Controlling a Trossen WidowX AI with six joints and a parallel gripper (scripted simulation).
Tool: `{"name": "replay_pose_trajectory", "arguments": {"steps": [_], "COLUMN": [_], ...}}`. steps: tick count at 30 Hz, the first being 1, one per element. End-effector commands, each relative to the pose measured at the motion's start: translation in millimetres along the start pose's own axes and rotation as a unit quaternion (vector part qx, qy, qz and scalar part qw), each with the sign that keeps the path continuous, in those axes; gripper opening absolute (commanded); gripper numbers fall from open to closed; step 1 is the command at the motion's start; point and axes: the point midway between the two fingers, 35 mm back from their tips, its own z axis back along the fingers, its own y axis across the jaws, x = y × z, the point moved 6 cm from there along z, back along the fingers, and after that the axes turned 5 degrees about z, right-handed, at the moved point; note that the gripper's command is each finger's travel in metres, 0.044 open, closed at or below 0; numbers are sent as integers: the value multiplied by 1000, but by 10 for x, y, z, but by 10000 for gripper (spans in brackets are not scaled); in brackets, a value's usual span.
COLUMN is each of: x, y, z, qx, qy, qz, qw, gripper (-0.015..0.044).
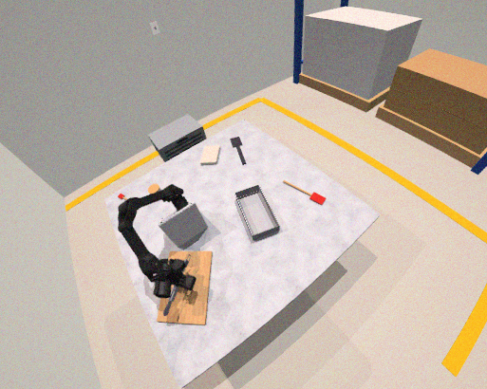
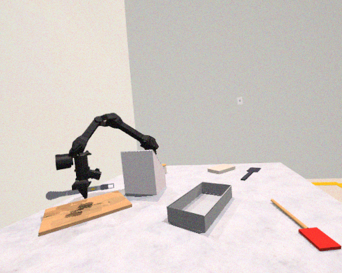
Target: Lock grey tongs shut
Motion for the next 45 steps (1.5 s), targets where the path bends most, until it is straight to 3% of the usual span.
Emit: {"name": "replay_pose_trajectory", "arguments": {"steps": [1,9,31,38,45], "x": [19,29,24,-25,-225], "y": [-2,-2,1,106,810], "z": [-71,-125,-114,-16,566], "qx": [3,3,1,-2,1], "qy": [0,0,-1,-1,1], "qz": [3,3,0,-1,1], "qw": [1000,1000,1000,1000,1000], "gripper": [-150,-150,428,440,440]}}
